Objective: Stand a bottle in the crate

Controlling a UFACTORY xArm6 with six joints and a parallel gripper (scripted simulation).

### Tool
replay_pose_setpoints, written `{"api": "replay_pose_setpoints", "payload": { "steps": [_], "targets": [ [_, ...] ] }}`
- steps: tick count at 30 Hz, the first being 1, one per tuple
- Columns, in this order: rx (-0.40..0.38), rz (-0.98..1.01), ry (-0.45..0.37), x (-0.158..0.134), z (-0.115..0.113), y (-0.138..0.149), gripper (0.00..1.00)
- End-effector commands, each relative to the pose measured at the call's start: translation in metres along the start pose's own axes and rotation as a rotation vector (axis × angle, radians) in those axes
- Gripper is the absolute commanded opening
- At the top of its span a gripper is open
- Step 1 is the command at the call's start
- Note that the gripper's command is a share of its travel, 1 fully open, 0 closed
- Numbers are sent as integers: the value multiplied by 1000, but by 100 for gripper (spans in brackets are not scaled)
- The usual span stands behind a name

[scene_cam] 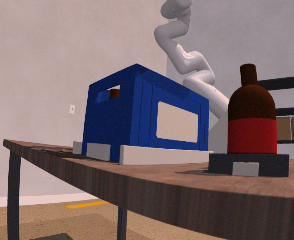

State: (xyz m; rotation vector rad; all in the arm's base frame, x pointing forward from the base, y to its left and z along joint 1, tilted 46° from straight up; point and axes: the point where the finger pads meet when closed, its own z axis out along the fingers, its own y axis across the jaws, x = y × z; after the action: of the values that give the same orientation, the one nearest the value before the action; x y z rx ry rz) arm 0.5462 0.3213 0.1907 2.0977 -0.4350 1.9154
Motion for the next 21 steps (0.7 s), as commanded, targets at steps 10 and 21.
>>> {"api": "replay_pose_setpoints", "payload": {
  "steps": [10,21],
  "targets": [
    [-310,-120,-222,10,41,129,100],
    [-483,-170,-421,7,44,214,100]
  ]
}}
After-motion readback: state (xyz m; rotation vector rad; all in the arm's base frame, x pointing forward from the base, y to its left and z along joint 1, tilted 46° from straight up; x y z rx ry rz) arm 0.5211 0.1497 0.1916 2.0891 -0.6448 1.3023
